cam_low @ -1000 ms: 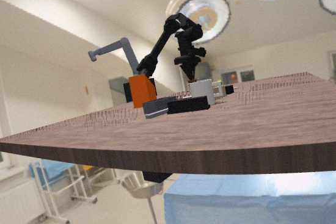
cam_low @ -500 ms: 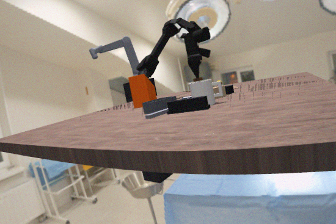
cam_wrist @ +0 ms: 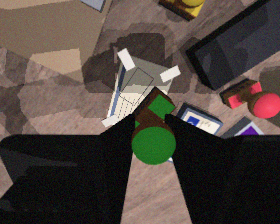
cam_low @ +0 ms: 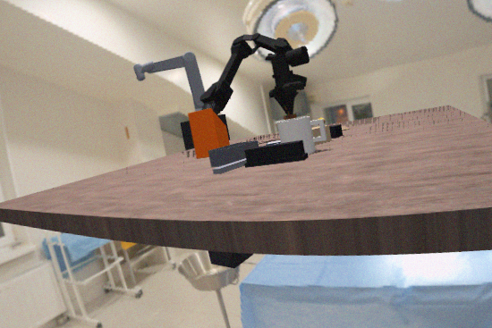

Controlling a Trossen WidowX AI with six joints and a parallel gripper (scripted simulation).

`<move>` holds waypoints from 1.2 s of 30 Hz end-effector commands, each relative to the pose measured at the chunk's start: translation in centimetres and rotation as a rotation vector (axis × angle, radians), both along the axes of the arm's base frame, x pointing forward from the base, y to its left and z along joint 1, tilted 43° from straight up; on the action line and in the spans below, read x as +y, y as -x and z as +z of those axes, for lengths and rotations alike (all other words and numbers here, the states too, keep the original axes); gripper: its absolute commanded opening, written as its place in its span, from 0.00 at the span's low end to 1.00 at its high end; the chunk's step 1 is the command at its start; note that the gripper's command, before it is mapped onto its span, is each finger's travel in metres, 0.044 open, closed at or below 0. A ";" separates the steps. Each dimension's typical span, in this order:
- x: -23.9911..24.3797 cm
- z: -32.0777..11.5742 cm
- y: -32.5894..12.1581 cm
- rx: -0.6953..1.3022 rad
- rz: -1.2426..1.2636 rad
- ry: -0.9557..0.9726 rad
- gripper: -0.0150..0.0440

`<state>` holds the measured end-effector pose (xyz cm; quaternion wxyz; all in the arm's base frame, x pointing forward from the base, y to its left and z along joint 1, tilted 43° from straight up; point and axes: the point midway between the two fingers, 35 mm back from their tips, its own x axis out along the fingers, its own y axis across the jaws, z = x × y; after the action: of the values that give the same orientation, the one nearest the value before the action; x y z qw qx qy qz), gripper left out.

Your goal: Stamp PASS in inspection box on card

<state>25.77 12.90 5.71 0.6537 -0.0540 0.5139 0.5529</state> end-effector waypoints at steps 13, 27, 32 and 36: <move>1.0 0.1 0.8 -0.033 0.039 -0.015 0.25; 1.7 -0.6 0.8 -0.034 0.041 -0.013 0.25; 1.9 -0.9 0.9 -0.034 0.041 -0.013 0.25; 2.1 -1.1 0.9 -0.035 0.041 -0.013 0.25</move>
<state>24.97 14.80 4.80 0.6514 -0.0733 0.4971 0.5684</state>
